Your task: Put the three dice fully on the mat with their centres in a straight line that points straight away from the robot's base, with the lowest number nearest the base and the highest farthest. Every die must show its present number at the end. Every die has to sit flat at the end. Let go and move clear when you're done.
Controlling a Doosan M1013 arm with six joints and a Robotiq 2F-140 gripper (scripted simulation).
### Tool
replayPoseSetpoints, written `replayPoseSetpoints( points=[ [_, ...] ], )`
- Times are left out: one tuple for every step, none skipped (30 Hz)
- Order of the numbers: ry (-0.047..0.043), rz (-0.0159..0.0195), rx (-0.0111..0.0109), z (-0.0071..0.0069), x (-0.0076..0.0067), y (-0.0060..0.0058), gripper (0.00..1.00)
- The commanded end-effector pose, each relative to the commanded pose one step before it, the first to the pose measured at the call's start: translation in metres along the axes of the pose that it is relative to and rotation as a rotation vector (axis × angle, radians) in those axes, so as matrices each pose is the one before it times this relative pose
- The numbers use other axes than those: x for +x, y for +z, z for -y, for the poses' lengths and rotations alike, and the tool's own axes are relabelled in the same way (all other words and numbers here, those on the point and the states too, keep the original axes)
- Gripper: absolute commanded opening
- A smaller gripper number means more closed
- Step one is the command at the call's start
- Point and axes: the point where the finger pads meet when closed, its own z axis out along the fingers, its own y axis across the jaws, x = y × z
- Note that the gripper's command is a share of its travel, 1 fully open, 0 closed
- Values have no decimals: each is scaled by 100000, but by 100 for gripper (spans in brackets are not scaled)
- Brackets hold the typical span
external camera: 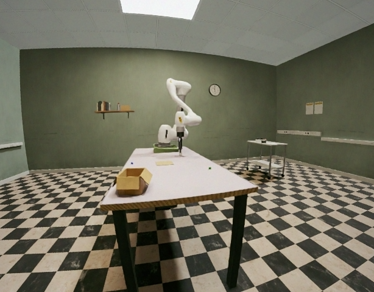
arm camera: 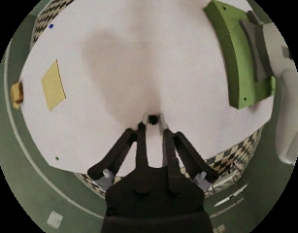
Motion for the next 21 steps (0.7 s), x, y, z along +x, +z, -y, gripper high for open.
replayPoseSetpoints(
  points=[
    [10,73,51,29,-31,-32,27],
    [0,0,0,0,0,0,27],
    [0,0,0,0,0,0,27],
    [0,0,0,0,0,0,27],
    [0,0,0,0,0,0,27],
    [0,0,0,0,0,0,27],
    [0,0,0,0,0,0,16],
    [0,0,0,0,0,0,16],
    [0,0,0,0,0,0,16],
    [0,0,0,0,0,0,16],
    [0,0,0,0,0,0,16],
    [0,0,0,0,0,0,16],
    [0,0,0,0,0,0,16],
    [0,0,0,0,0,0,16],
    [0,0,0,0,0,0,16],
    [0,0,0,0,0,0,16],
    [0,0,0,0,0,0,16],
    [0,0,0,0,0,0,16],
    [0,0,0,0,0,0,16],
    [0,0,0,0,0,0,16],
    [0,0,0,0,0,0,16]
  ],
)
